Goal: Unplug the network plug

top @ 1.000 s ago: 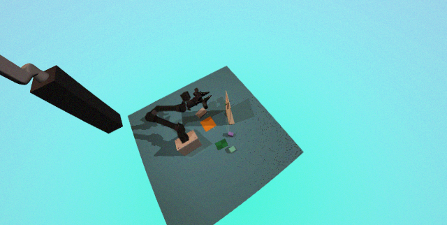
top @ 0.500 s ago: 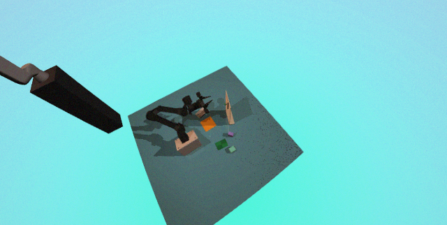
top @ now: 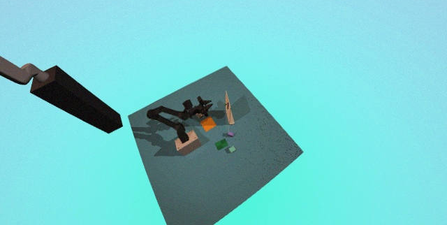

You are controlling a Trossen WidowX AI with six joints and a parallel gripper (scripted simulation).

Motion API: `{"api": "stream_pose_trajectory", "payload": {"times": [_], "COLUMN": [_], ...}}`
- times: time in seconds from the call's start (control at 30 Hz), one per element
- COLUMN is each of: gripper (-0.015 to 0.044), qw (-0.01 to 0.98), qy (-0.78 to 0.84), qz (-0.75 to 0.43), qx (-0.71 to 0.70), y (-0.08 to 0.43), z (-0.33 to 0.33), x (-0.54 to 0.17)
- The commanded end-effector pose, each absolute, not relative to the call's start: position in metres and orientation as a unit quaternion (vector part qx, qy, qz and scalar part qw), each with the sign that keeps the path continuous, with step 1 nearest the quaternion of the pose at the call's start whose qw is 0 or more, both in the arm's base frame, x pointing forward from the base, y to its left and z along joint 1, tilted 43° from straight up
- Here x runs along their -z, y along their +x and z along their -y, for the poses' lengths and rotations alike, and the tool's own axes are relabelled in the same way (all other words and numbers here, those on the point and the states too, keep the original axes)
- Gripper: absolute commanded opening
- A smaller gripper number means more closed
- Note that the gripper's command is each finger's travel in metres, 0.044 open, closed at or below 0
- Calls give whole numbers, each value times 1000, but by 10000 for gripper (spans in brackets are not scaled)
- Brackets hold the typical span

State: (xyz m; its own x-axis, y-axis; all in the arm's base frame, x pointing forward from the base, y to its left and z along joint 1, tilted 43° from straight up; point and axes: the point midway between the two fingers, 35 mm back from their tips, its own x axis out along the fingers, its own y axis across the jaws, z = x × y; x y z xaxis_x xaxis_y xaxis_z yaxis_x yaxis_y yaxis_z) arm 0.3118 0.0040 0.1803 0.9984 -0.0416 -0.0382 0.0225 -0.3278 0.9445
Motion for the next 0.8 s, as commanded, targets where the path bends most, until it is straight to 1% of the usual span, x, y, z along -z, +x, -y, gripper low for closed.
{"api": "stream_pose_trajectory", "payload": {"times": [0.0,0.3,0.5,0.77], "gripper": [156,156,156,156], "qw": [525,398,396,396], "qy": [850,916,917,917], "qz": [5,9,10,10], "qx": [37,42,42,41], "y": [307,296,298,314], "z": [-4,-4,-4,-1], "x": [-166,-148,-148,-147]}}
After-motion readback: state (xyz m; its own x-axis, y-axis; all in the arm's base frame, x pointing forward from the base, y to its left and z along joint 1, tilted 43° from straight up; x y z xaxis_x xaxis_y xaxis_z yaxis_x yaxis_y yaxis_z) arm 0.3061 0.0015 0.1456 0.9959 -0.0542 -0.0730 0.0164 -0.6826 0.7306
